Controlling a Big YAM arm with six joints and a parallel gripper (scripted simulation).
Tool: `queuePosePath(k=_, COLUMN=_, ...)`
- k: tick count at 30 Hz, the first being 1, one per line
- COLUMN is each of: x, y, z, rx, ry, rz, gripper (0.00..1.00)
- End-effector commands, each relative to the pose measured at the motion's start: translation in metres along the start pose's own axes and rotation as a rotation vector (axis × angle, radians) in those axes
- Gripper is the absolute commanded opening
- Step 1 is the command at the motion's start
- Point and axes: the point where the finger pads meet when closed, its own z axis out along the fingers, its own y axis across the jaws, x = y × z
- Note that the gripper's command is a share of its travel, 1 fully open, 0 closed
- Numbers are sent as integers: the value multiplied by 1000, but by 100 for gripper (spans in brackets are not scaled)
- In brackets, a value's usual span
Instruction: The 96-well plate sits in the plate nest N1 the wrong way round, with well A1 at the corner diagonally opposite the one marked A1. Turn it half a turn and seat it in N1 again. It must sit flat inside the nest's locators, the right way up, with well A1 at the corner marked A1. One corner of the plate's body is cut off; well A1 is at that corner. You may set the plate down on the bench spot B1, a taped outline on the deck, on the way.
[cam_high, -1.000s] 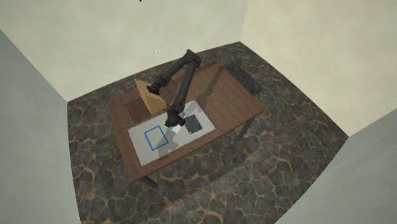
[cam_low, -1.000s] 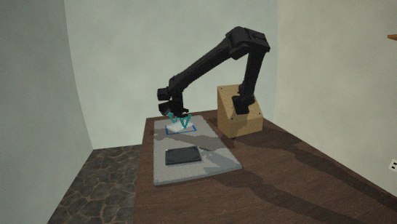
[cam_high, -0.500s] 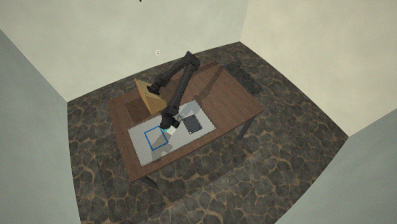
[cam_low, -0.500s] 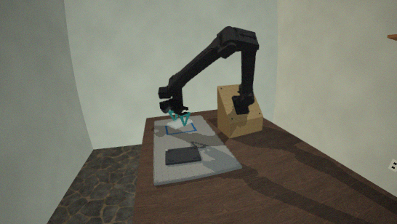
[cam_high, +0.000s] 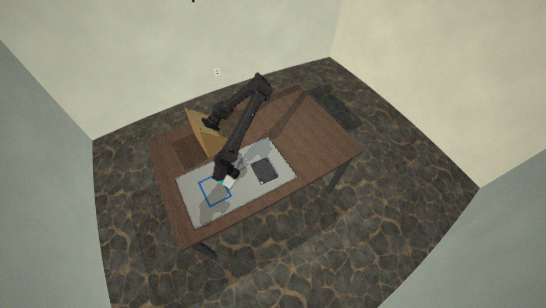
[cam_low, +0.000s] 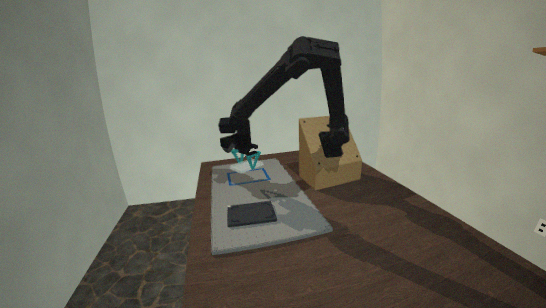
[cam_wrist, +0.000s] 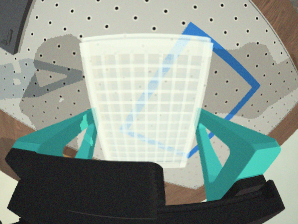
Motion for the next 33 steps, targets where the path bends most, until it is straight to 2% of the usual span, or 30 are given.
queuePosePath(k=1, x=-6, y=-26, z=-14, rx=38, ry=-37, rz=-39, gripper=0)
queuePosePath(k=5, x=-5, y=-30, z=-18, rx=44, ry=-42, rz=-47, gripper=0)
queuePosePath(k=6, x=1, y=-34, z=-14, rx=37, ry=-36, rz=-37, gripper=0)
queuePosePath(k=19, x=30, y=-66, z=-12, rx=27, ry=-28, rz=-25, gripper=0)
queuePosePath(k=30, x=45, y=-85, z=-12, rx=26, ry=-30, rz=-25, gripper=0)
queuePosePath(k=31, x=39, y=-85, z=-18, rx=40, ry=-35, rz=-70, gripper=0)
queuePosePath(k=33, x=34, y=-74, z=-11, rx=29, ry=-15, rz=-158, gripper=0)
